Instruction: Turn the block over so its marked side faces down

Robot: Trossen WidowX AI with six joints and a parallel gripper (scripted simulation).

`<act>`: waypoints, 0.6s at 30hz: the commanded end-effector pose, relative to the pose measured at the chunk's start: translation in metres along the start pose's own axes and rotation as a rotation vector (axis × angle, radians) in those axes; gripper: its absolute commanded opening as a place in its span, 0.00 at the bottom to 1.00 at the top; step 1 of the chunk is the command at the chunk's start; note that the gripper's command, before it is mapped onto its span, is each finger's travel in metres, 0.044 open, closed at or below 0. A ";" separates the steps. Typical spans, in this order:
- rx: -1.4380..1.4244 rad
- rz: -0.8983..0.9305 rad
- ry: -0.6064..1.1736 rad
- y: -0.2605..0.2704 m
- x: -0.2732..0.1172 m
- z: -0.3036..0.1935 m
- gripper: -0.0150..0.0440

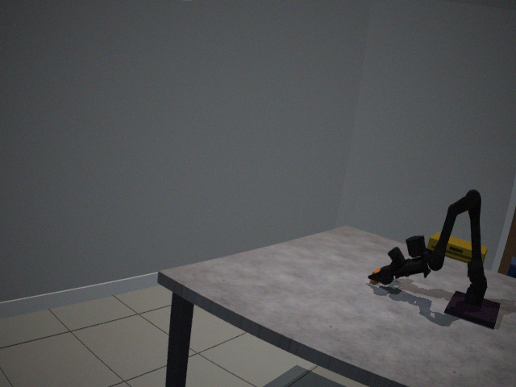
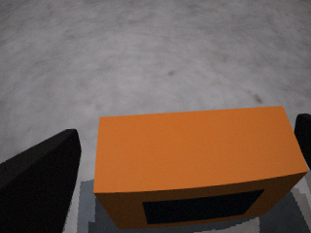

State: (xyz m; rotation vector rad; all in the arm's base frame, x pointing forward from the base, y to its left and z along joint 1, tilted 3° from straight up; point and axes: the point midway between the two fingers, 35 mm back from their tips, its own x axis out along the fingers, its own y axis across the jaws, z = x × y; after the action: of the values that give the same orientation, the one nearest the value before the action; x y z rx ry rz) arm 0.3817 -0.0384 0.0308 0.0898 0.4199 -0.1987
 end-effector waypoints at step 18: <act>0.007 0.010 0.477 -0.001 -0.060 0.056 1.00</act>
State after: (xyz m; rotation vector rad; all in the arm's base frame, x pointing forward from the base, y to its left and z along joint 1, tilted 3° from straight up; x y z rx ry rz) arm 0.3820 -0.0405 0.0627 0.1014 0.7126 -0.1879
